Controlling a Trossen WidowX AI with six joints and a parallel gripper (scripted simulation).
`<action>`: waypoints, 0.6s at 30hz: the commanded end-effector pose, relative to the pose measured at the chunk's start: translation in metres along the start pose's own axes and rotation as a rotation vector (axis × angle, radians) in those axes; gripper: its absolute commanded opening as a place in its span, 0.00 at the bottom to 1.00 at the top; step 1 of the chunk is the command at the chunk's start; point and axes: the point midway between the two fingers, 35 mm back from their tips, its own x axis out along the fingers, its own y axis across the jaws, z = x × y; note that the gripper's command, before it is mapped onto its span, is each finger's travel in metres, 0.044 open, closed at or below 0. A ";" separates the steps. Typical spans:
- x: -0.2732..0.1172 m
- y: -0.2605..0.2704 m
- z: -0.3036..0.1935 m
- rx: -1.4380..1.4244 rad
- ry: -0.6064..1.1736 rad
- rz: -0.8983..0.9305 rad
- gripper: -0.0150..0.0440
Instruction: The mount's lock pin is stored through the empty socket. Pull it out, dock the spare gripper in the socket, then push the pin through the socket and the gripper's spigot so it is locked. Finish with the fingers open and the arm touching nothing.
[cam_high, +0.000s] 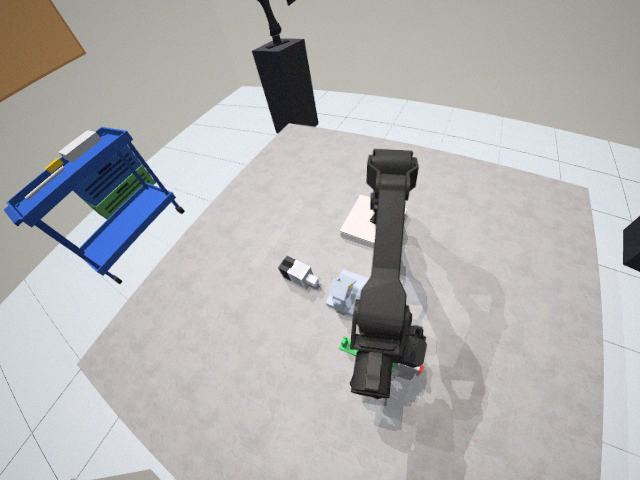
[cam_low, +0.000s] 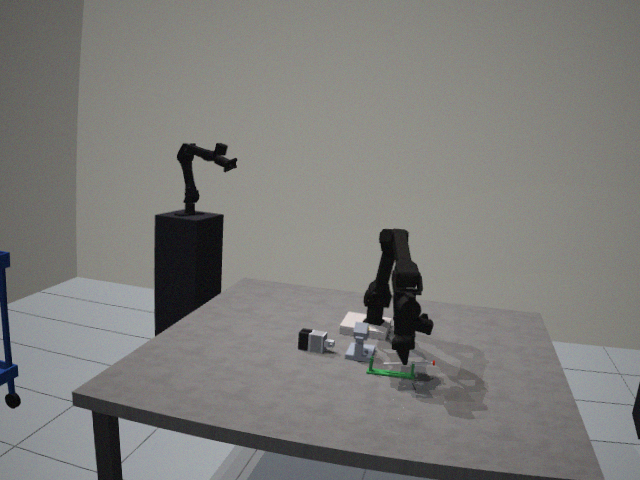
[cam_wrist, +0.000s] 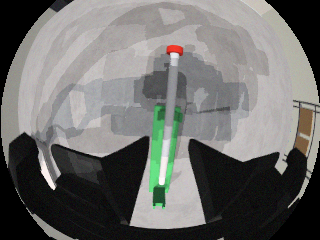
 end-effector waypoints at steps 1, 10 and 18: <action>0.008 0.001 -0.002 0.001 0.005 0.000 0.56; 0.022 0.002 -0.004 0.001 0.005 0.001 0.56; 0.027 0.002 -0.005 0.001 0.005 0.001 0.56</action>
